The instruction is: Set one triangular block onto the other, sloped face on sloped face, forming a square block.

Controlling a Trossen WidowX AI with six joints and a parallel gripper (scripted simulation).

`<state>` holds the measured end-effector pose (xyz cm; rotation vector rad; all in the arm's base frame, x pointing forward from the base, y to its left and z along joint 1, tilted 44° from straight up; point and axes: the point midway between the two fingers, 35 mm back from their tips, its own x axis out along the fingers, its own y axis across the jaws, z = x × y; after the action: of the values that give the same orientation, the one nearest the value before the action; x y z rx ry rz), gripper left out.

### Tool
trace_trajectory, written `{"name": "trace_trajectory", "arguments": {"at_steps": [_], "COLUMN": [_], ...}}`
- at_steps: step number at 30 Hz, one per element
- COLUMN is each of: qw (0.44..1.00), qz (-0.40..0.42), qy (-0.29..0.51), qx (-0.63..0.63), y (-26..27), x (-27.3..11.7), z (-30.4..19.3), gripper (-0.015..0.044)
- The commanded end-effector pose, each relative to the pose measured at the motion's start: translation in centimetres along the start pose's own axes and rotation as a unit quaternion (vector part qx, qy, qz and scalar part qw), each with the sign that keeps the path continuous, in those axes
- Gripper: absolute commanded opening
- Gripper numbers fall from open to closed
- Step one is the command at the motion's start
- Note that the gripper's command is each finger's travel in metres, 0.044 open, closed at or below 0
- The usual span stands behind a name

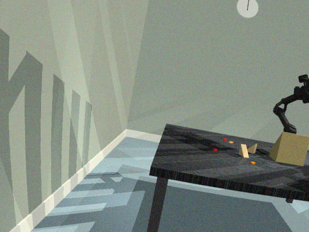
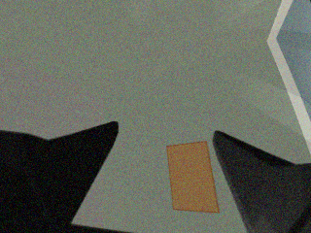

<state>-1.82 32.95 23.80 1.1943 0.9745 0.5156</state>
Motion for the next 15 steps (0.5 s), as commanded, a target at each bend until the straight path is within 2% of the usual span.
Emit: {"name": "trace_trajectory", "arguments": {"at_steps": [1, 6, 10, 15], "qw": [1.000, 0.997, 0.985, 0.963], "qz": [-0.001, -0.047, -0.121, -0.217], "qy": [-0.001, -0.043, -0.091, -0.133], "qx": [-0.001, -0.043, -0.088, -0.085], "y": [0.0, -0.6, -1.8, -3.8], "x": [0.1, 3.2, 7.0, 11.0], "z": [0.1, 2.3, 6.2, 12.0], "gripper": [0.0426, 0.0440, 0.0440, 0.0440]}}
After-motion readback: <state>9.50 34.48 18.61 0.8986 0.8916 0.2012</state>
